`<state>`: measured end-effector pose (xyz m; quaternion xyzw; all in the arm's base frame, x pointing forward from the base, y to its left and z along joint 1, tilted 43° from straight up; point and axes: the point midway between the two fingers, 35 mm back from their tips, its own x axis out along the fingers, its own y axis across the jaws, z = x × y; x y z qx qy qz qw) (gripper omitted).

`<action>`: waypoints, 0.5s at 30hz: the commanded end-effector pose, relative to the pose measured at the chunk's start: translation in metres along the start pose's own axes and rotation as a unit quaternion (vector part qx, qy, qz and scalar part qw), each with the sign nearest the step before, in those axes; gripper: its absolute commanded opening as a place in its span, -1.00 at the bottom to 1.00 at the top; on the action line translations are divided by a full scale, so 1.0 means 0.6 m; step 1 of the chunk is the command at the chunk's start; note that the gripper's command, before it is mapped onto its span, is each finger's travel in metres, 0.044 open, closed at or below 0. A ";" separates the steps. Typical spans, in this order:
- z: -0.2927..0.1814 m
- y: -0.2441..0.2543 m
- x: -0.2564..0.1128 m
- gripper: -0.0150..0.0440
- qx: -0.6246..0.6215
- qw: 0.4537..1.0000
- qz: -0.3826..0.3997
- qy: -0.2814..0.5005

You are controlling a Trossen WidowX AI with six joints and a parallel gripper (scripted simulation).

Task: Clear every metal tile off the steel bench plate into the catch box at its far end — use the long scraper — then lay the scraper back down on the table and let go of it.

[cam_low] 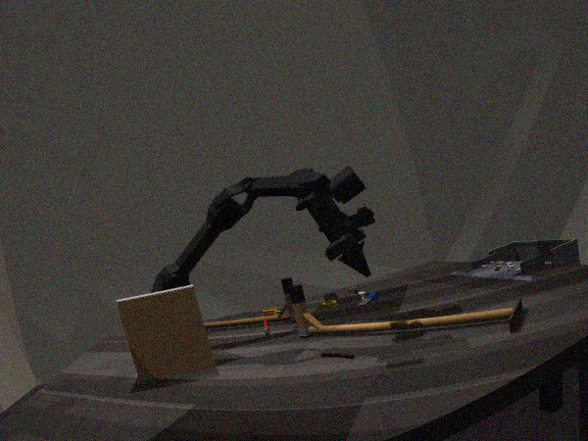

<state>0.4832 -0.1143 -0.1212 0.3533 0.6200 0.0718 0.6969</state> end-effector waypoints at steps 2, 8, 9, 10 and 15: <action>0.003 -0.006 -0.022 -0.49 -0.006 1.000 0.000 -0.013; 0.000 -0.006 -0.007 -0.49 -0.006 1.000 0.000 -0.013; -0.001 -0.006 -0.003 -0.49 -0.006 1.000 -0.001 -0.013; -0.002 -0.006 0.001 -0.49 -0.006 1.000 -0.001 -0.013; -0.007 -0.006 0.023 -0.49 -0.006 1.000 -0.001 -0.013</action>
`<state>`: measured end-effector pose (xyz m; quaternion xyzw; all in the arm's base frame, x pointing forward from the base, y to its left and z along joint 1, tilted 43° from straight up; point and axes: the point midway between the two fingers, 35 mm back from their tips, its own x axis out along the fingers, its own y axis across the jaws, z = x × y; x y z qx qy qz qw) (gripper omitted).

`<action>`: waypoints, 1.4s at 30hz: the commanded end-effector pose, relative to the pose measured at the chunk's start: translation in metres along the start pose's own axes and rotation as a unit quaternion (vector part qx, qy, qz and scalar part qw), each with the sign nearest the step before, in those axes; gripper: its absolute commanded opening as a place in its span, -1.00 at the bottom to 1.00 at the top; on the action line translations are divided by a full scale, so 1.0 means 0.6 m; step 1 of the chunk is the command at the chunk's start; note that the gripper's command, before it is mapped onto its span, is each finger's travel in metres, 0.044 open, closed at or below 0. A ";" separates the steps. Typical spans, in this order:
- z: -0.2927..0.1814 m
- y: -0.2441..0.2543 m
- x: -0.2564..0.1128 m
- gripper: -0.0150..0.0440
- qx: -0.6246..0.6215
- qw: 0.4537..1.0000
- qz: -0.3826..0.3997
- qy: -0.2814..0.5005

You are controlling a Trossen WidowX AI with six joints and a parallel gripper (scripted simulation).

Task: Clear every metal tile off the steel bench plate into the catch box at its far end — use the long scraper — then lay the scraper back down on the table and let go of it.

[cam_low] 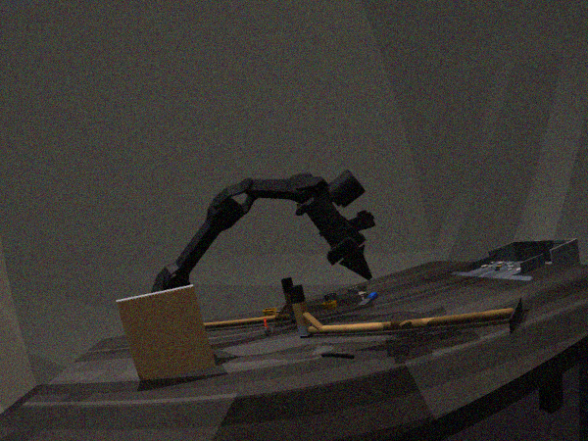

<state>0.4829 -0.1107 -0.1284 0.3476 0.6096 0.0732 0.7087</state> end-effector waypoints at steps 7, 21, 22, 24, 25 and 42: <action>-0.013 -0.003 0.040 -0.49 0.004 1.000 -0.001 0.001; -0.035 -0.002 0.098 -0.49 0.004 1.000 0.000 0.001; -0.037 -0.002 0.102 -0.49 0.004 1.000 0.000 0.001; -0.041 -0.002 0.110 -0.49 0.004 1.000 0.000 0.001; -0.043 -0.001 0.114 -0.49 0.004 1.000 0.000 0.001; -0.080 0.000 0.179 -0.49 0.004 1.000 0.002 0.002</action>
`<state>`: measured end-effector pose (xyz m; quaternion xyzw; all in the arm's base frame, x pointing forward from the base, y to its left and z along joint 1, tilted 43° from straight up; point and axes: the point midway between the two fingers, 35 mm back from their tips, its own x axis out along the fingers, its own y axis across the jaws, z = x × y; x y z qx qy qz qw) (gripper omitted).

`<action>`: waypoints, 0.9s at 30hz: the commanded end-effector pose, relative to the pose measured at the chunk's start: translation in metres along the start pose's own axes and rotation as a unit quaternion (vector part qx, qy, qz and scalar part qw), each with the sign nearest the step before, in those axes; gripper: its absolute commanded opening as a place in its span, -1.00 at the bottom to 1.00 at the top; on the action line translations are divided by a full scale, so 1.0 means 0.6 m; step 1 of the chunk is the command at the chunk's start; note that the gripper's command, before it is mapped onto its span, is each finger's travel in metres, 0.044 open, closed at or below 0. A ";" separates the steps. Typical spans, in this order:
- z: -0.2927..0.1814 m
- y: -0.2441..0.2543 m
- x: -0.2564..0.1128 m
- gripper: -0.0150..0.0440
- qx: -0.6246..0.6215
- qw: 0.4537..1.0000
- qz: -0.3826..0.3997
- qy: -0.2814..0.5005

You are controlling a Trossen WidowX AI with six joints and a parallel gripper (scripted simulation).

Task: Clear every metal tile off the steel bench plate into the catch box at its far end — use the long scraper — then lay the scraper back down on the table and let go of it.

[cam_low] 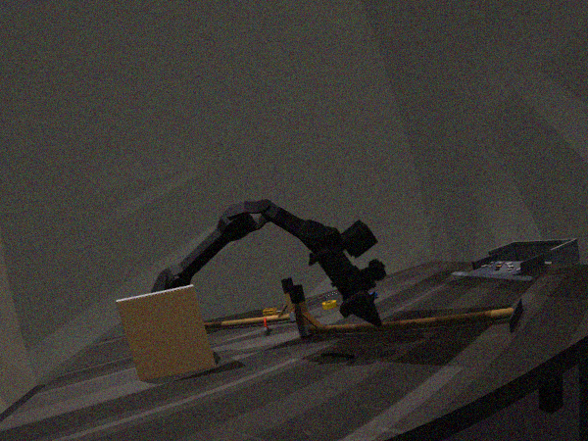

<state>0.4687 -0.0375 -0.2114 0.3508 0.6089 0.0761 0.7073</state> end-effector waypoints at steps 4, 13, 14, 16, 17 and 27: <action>-0.016 -0.003 0.023 -0.49 0.004 1.000 -0.002 0.001; -0.027 -0.001 0.040 -0.49 0.004 1.000 -0.001 0.001; -0.026 0.000 0.040 -0.49 0.004 1.000 -0.001 0.001; -0.025 0.003 0.041 -0.49 0.004 1.000 -0.001 0.001; -0.024 0.004 0.041 -0.49 0.004 1.000 -0.001 0.001; -0.016 0.017 0.044 -0.49 0.004 1.000 -0.001 0.001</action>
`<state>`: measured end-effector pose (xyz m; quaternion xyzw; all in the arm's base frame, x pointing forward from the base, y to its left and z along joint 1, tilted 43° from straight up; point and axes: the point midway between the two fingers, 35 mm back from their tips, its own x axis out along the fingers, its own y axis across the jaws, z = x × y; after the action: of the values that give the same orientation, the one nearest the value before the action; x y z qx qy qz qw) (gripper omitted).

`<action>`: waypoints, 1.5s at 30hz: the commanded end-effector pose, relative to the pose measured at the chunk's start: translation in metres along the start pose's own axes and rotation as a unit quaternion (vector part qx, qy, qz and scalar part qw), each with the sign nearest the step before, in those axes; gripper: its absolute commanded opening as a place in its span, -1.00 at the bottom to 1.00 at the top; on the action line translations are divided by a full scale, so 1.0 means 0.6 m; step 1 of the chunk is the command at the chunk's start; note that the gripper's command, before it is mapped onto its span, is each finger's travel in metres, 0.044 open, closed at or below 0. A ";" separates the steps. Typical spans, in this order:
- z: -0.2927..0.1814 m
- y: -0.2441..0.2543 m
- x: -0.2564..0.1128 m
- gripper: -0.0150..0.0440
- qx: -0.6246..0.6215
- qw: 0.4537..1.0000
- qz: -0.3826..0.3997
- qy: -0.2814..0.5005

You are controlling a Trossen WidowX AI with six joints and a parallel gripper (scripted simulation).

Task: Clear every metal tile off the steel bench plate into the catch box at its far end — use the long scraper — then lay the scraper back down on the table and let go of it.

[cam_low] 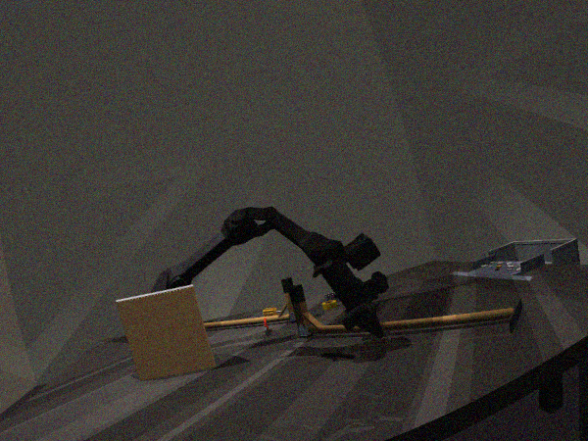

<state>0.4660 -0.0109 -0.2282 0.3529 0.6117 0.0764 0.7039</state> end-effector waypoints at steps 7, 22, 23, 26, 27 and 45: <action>0.011 0.012 0.001 -0.49 0.001 1.000 -0.002 -0.003; 0.022 0.033 0.006 -0.49 0.001 1.000 -0.002 -0.003; 0.023 0.035 0.006 -0.49 0.001 1.000 -0.002 -0.003; 0.025 0.039 0.007 -0.49 0.001 1.000 -0.002 -0.003; 0.025 0.041 0.008 -0.49 0.001 1.000 -0.002 -0.003; 0.036 0.068 0.013 -0.49 0.001 1.000 -0.001 -0.003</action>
<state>0.4965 0.0119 -0.2125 0.3541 0.6120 0.0733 0.7034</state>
